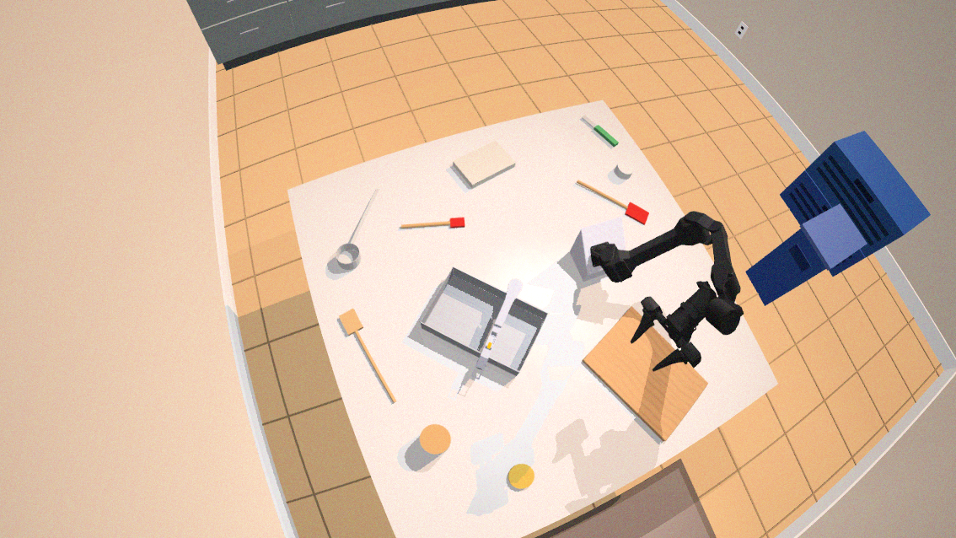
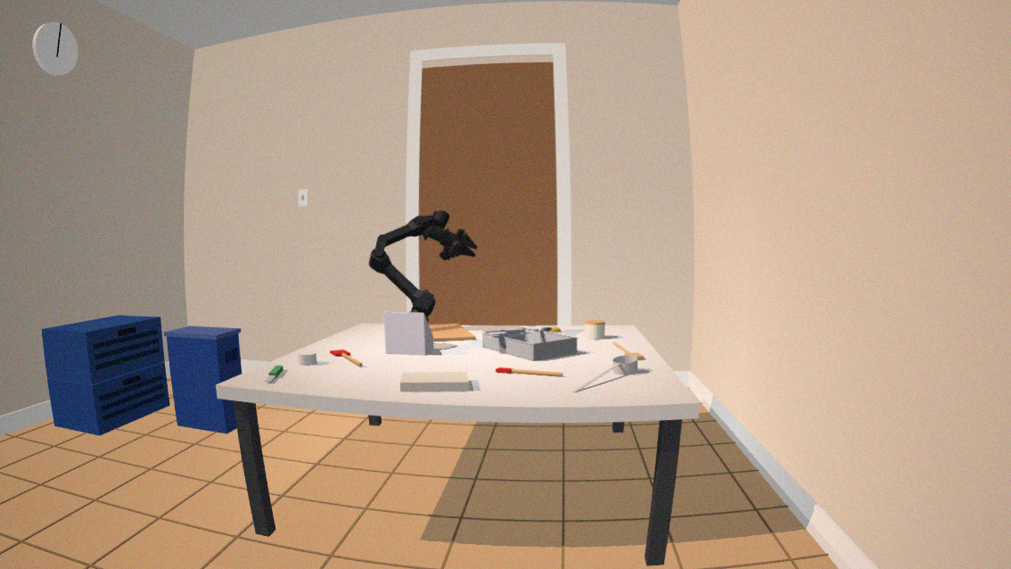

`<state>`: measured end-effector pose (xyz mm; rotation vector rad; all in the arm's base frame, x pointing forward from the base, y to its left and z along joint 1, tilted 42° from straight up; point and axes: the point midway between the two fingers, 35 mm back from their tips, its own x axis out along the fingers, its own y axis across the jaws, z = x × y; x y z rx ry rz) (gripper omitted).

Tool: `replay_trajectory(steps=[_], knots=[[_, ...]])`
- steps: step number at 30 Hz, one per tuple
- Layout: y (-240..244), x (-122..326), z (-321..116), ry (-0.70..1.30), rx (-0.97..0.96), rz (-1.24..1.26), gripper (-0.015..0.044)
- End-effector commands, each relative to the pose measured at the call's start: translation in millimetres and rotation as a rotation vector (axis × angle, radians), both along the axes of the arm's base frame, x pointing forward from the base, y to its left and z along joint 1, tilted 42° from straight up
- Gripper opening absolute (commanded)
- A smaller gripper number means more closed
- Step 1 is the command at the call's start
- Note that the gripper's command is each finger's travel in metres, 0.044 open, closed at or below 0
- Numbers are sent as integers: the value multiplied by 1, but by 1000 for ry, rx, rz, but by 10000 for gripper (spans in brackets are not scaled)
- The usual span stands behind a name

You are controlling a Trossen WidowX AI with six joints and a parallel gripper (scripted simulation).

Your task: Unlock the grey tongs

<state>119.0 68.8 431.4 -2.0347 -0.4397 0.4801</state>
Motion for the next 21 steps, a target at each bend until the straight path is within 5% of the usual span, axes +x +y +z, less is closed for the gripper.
replay_trajectory(steps=[1, 6, 21], knots=[[1, 3, -1, 12, 7, -2, 374], [14, 38, -18, 172, 81, -56, 260], [31, 216, -198, 1152, 777, -659, 260]])
